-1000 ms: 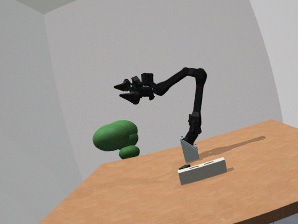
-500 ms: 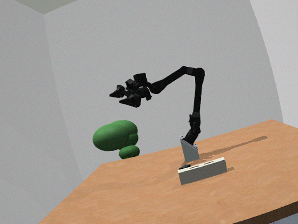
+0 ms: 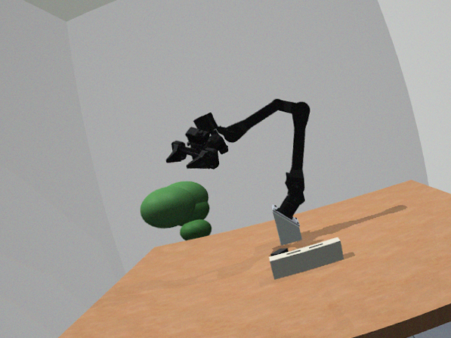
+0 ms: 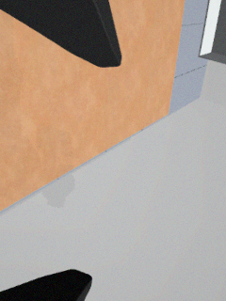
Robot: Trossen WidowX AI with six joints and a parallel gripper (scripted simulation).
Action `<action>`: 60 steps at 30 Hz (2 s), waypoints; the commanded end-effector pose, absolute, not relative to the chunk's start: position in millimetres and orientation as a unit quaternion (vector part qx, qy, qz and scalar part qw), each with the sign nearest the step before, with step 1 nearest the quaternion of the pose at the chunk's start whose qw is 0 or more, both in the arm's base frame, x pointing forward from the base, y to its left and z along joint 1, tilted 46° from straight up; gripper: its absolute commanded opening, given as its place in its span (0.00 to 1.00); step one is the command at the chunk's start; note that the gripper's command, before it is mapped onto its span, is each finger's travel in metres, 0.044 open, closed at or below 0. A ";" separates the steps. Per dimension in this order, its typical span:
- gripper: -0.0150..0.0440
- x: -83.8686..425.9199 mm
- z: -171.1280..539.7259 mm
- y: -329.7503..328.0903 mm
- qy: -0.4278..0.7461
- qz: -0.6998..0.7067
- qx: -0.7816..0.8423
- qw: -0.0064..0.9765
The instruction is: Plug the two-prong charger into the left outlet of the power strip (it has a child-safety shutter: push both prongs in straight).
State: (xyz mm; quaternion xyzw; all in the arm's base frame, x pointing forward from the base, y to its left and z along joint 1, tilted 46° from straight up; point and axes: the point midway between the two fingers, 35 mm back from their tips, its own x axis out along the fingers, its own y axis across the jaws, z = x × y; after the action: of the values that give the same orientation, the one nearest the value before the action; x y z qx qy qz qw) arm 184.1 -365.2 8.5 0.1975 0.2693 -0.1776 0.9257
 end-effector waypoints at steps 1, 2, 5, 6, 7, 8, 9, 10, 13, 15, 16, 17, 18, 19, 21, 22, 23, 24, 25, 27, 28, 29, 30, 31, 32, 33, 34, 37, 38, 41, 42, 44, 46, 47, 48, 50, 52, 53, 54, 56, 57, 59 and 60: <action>1.00 196.9 3.1 -354.5 0.282 -0.160 0.220 0.920; 1.00 200.8 1.9 -350.8 0.286 -0.155 0.227 0.918; 1.00 212.2 -1.8 -339.4 0.298 -0.137 0.245 0.913; 1.00 215.9 -3.0 -335.5 0.302 -0.132 0.251 0.910; 1.00 219.5 -4.1 -331.5 0.306 -0.126 0.257 0.908; 1.00 223.0 -5.3 -327.5 0.310 -0.120 0.262 0.906; 1.00 226.4 -6.4 -323.4 0.315 -0.115 0.268 0.903; 1.00 229.8 -7.4 -319.3 0.319 -0.109 0.274 0.901; 1.00 239.5 -10.6 -306.6 0.333 -0.093 0.290 0.892; 1.00 245.5 -12.5 -297.9 0.343 -0.083 0.301 0.886; 1.00 248.4 -13.4 -293.5 0.348 -0.077 0.306 0.883; 1.00 251.3 -14.4 -289.0 0.353 -0.072 0.311 0.880; 1.00 254.0 -15.2 -284.6 0.358 -0.067 0.316 0.876; 1.00 256.7 -16.1 -280.0 0.363 -0.062 0.321 0.873; 1.00 261.8 -17.7 -270.9 0.373 -0.052 0.330 0.865; 1.00 264.3 -18.5 -266.3 0.379 -0.047 0.335 0.862; 1.00 266.6 -19.3 -261.6 0.384 -0.042 0.339 0.858; 1.00 268.9 -20.0 -256.9 0.389 -0.037 0.344 0.854; 1.00 271.1 -20.7 -252.2 0.395 -0.033 0.348 0.850; 1.00 275.3 -22.1 -242.8 0.406 -0.023 0.356 0.841; 1.00 277.2 -22.7 -238.0 0.412 -0.019 0.360 0.837; 1.00 279.1 -23.3 -233.2 0.417 -0.014 0.364 0.832; 1.00 280.9 -23.8 -228.4 0.423 -0.010 0.368 0.828; 1.00 282.6 -24.4 -223.6 0.429 -0.006 0.372 0.823; 1.00 284.2 -24.9 -218.7 0.435 -0.001 0.375 0.818; 1.00 285.7 -25.4 -213.9 0.441 0.003 0.379 0.814; 1.00 287.2 -25.8 -209.0 0.447 0.007 0.382 0.809; 1.00 291.1 -27.0 -194.4 0.465 0.019 0.392 0.794; 1.00 292.2 -27.4 -189.5 0.471 0.023 0.395 0.788; 1.00 295.1 -28.3 -174.8 0.490 0.034 0.403 0.772; 1.00 295.8 -28.6 -170.0 0.496 0.037 0.406 0.767; 1.00 297.1 -29.0 -160.2 0.509 0.044 0.411 0.755; 1.00 298.1 -29.3 -150.5 0.521 0.050 0.415 0.744; 1.00 298.5 -29.4 -145.7 0.528 0.053 0.417 0.738; 1.00 298.8 -29.5 -140.9 0.534 0.056 0.419 0.732; 1.00 299.1 -29.9 -131.3 0.548 0.062 0.422 0.720; 1.00 298.9 -30.4 -121.7 0.562 0.067 0.425 0.707; 1.00 298.7 -30.6 -116.9 0.569 0.070 0.427 0.700; 1.00 298.4 -30.8 -112.2 0.576 0.072 0.428 0.693; 1.00 297.6 -31.0 -102.7 0.590 0.077 0.430 0.680; 1.00 297.1 -31.1 -98.1 0.597 0.079 0.430 0.673; 1.00 295.9 -31.1 -88.8 0.611 0.083 0.432 0.659; 1.00 295.2 -31.0 -84.3 0.617 0.085 0.432 0.652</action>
State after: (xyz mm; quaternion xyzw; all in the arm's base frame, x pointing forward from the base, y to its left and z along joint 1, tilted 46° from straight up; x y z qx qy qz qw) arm 296.0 -94.8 -30.1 0.4310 0.5994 0.0816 0.6695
